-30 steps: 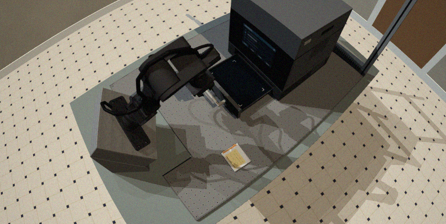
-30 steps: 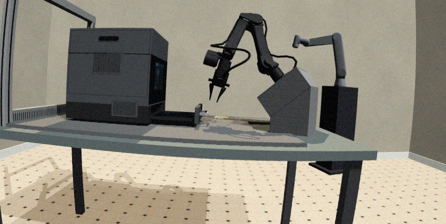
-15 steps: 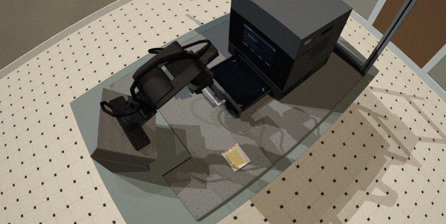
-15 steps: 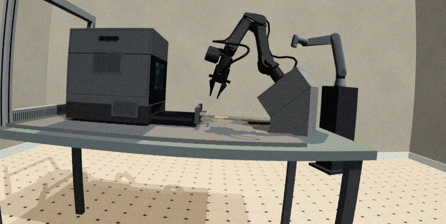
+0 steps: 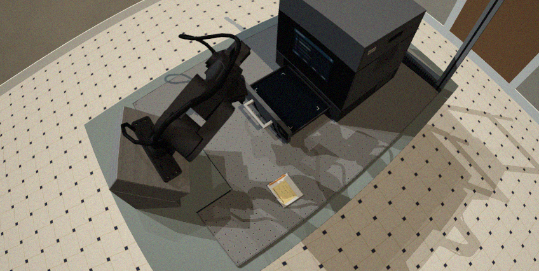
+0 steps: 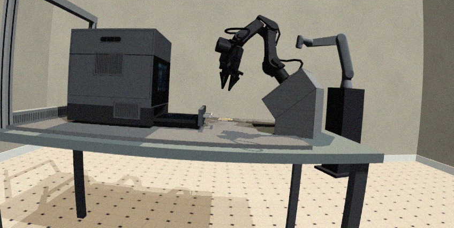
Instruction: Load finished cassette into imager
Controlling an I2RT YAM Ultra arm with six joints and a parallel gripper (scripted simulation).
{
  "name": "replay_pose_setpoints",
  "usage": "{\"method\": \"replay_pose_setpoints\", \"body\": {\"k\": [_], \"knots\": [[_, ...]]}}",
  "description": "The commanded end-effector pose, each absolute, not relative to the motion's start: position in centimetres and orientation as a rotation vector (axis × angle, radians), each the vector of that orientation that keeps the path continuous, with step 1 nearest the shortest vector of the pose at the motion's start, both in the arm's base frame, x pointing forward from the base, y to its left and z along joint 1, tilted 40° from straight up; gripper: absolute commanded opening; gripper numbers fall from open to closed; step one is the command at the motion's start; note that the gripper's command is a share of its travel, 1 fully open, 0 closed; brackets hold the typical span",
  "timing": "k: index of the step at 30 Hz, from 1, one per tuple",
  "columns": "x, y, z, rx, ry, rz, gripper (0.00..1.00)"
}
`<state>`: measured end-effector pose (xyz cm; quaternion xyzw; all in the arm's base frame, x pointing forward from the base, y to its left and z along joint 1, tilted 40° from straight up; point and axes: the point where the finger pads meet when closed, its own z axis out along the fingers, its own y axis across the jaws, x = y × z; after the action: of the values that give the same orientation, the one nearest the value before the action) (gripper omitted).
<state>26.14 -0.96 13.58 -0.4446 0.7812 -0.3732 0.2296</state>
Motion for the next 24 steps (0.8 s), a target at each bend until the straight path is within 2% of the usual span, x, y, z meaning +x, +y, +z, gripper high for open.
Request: {"method": "replay_pose_setpoints", "body": {"k": [1, 24], "knots": [[24.26, -0.51, 15.13, -0.963, 2.314, -0.967, 0.35], [24.22, -0.76, 14.93, -0.088, 2.514, -0.611, 0.35]]}}
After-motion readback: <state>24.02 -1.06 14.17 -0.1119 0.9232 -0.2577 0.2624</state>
